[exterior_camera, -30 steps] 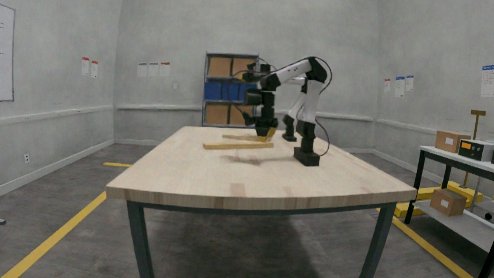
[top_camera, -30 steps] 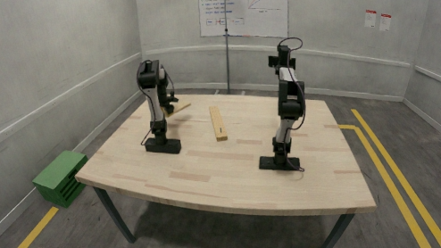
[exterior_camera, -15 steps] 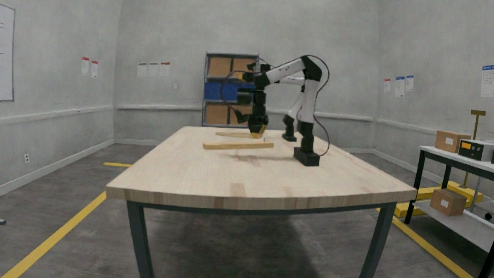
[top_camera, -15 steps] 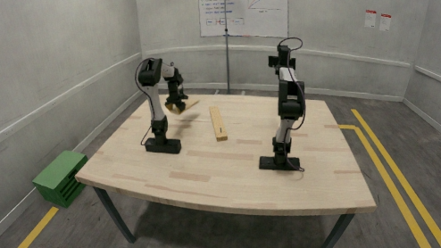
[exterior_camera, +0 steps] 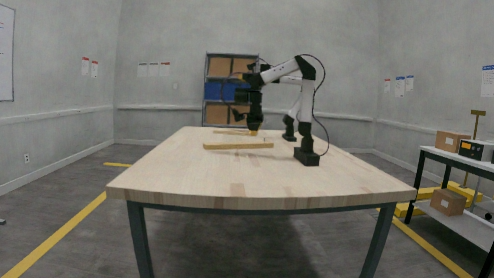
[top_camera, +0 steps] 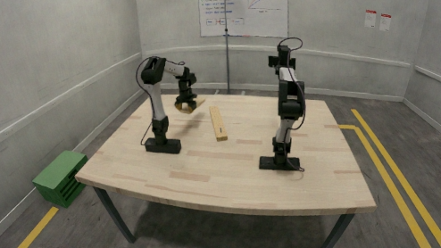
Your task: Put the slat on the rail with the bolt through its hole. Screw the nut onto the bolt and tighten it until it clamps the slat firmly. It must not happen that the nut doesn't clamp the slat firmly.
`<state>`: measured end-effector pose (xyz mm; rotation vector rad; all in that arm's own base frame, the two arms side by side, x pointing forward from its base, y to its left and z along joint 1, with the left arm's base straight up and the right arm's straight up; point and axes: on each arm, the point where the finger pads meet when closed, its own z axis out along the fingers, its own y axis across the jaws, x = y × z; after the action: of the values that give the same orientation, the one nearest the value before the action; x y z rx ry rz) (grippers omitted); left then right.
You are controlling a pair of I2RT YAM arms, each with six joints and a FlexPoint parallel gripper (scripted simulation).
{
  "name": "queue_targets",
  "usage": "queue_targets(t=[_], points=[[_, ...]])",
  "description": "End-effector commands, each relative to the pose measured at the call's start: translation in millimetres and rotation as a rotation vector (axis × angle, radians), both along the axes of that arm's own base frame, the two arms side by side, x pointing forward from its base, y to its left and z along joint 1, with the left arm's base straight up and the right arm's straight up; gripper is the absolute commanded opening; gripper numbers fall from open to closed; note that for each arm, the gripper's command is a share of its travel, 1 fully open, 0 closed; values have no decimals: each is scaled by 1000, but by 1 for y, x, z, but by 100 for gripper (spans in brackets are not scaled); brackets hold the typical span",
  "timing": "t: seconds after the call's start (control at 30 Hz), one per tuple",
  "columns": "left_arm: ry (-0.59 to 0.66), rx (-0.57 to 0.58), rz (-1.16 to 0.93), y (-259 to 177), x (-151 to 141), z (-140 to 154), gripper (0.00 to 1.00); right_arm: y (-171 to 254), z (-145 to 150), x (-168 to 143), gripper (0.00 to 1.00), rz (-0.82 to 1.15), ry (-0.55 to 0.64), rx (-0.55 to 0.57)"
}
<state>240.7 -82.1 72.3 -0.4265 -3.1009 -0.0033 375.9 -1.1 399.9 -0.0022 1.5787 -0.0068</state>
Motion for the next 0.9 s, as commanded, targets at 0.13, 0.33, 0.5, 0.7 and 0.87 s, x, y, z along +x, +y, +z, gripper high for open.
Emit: queue_targets(t=[0.13,0.33,0.5,0.7,0.87], points=[[-32,-14,128,-30,9,7,67,1,6,-1,100,3,-20,6],[-30,-16,185,-60,3,7,67,1,6,-1,100,3,-20,6],[-29,-18,232,-84,-5,7,67,1,6,-1,100,3,-20,6],[-28,-19,268,-103,-12,7,67,1,6,-1,100,3,-20,6],[-26,-21,313,-125,-23,6,67,1,6,-1,100,3,-20,6]])
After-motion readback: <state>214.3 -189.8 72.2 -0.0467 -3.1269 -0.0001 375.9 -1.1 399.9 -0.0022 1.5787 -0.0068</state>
